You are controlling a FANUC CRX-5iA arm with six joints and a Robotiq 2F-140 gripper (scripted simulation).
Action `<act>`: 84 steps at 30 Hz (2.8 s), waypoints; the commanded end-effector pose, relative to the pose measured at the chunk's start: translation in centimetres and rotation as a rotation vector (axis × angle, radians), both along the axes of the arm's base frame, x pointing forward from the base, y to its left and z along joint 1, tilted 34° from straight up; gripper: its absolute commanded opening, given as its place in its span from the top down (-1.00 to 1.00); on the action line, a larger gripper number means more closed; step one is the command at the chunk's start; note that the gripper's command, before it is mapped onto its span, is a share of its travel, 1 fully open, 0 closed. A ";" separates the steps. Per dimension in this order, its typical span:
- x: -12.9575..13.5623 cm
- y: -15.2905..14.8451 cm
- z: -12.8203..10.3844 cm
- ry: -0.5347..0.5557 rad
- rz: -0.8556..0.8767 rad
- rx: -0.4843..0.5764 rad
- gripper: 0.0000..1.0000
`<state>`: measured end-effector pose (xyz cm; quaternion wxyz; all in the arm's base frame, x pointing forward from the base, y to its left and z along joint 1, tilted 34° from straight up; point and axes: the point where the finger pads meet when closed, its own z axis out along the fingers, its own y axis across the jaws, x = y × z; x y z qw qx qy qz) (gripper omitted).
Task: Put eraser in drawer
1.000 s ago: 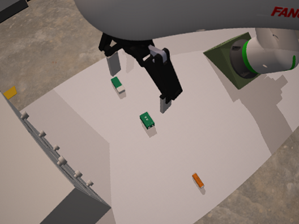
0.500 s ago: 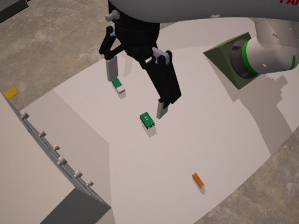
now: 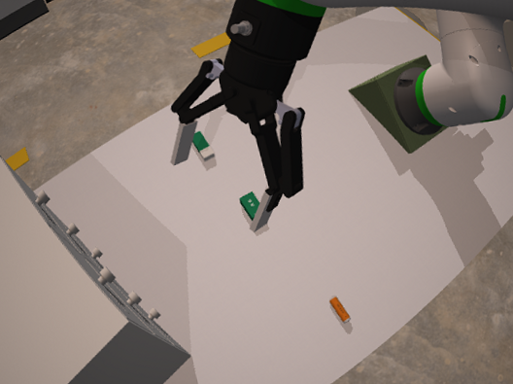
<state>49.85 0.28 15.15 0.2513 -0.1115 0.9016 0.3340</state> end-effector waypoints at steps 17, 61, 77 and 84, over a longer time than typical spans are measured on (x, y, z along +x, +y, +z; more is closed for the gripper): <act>3.5 4.0 -2.8 -0.389 -0.269 0.193 -1.00; 5.0 5.5 -3.9 -0.543 -0.381 0.269 0.60; 5.5 6.3 -4.7 -0.543 -0.381 0.269 0.60; 6.5 7.9 -6.1 -0.543 -0.381 0.269 0.60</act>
